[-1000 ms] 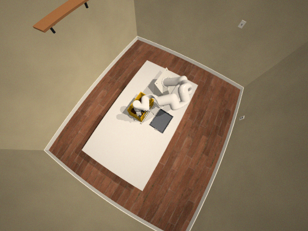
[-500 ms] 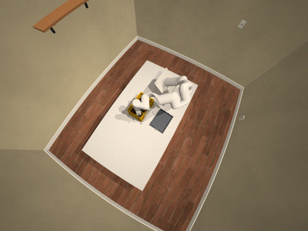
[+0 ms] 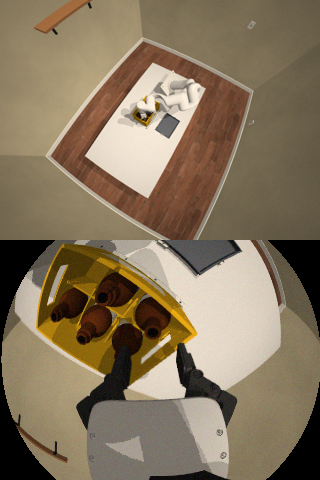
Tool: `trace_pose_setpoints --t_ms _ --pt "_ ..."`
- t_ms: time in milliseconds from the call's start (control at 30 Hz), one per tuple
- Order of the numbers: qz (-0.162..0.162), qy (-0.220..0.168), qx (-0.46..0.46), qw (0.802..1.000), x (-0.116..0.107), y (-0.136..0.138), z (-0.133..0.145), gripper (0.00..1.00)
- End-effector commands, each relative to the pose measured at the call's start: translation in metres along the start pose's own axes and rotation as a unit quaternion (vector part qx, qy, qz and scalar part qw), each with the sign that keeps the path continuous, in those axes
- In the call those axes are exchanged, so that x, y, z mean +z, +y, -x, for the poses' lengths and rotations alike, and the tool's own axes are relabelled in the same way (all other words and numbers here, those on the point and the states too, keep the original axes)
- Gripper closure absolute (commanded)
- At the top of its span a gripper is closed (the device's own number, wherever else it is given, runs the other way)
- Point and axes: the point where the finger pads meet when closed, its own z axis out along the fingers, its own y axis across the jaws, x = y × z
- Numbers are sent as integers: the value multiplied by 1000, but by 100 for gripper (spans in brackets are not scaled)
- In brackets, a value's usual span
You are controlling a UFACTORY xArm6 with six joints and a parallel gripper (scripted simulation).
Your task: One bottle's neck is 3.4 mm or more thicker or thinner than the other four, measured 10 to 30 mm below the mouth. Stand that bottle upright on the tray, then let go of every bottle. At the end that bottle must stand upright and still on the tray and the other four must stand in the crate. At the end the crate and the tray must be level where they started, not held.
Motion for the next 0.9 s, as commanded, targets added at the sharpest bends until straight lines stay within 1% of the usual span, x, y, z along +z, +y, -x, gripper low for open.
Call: trace_pose_setpoints --t_ms 0,167,367,400,867 --pt "0 -1 0 1000 -10 1 0 35" --pt "0 -1 0 1000 -16 1 0 35" --pt "0 -1 0 1000 -17 1 0 35" --pt "0 -1 0 1000 -17 1 0 100" --pt "0 -1 0 1000 -17 1 0 100"
